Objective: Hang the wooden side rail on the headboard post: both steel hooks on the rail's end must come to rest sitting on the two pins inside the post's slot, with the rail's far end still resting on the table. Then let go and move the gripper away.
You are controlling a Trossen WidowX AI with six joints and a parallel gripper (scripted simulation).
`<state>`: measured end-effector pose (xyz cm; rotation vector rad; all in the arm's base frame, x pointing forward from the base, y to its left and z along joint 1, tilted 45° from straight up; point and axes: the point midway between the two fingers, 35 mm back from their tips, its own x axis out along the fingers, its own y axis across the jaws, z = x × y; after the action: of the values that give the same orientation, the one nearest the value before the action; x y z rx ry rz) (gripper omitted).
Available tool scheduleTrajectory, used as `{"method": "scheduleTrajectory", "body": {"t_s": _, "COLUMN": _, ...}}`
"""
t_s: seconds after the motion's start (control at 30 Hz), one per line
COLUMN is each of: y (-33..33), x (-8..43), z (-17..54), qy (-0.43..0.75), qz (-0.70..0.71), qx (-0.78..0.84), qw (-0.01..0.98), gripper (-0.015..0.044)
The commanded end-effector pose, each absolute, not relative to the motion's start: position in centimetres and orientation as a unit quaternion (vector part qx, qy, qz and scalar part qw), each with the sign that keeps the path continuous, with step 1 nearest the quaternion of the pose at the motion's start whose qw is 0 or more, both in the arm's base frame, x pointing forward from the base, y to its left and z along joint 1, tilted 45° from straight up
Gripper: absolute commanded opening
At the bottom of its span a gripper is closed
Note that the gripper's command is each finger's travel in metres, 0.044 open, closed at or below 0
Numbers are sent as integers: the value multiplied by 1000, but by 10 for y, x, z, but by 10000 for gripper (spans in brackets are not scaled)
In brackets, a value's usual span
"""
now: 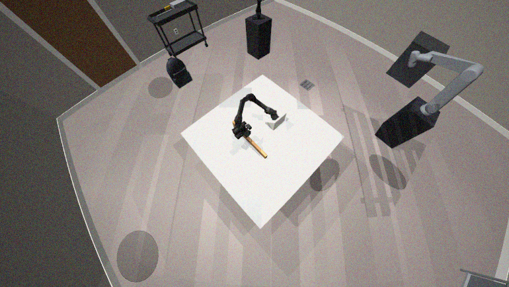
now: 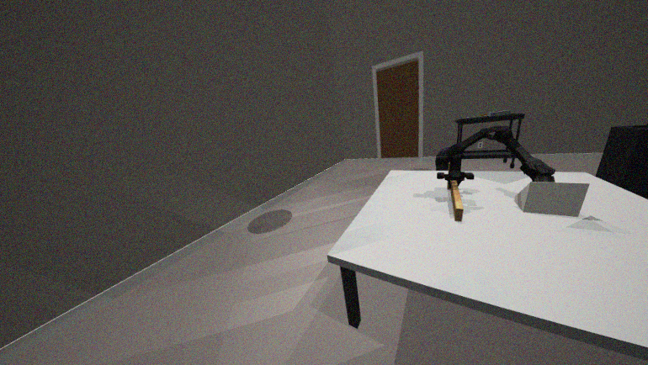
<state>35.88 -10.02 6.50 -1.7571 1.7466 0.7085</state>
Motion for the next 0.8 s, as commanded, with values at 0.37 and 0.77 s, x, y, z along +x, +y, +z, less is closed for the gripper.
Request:
{"method": "scheduleTrajectory", "body": {"t_s": 0.37, "y": -100, "x": 360, "z": 66, "qy": 649, "qz": 264, "qx": -658, "qw": 277, "gripper": 0}}
{"method": "scheduleTrajectory", "body": {"t_s": 0.77, "y": -102, "x": 361, "z": 65, "qy": 649, "qz": 264, "qx": -658, "qw": 277, "gripper": 0}}
